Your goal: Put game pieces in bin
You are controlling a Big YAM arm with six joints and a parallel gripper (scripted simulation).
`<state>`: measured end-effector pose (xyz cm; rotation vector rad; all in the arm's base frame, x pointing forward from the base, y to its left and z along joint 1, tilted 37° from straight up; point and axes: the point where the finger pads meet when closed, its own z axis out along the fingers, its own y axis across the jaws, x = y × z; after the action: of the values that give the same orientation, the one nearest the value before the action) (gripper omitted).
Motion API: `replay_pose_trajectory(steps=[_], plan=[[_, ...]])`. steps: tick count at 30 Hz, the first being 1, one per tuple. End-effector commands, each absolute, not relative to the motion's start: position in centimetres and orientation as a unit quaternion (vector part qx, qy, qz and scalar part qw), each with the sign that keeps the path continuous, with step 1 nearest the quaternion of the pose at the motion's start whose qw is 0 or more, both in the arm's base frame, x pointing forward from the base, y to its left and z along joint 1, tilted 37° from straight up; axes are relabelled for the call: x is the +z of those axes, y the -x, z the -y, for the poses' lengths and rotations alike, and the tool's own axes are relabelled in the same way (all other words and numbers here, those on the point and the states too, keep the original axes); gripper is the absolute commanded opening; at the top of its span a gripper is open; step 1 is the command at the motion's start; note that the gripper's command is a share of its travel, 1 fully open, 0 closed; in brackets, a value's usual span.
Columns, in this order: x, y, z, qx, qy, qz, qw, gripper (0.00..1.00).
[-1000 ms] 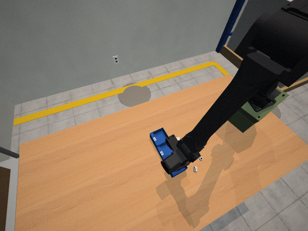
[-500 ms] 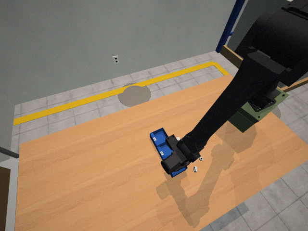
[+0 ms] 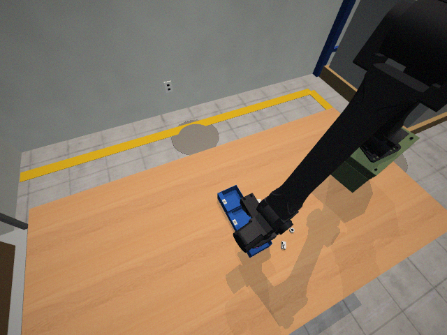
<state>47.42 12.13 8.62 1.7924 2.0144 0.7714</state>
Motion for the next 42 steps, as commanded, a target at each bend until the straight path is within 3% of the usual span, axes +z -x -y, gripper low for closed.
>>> replay_pose_trajectory(steps=[1,42], plan=[[9.9,-46.8,-12.1,0.276,-0.63,-0.705,0.171,0.31],[10.6,-45.4,-10.9,0.268,-0.631,-0.708,0.17,0.31]])
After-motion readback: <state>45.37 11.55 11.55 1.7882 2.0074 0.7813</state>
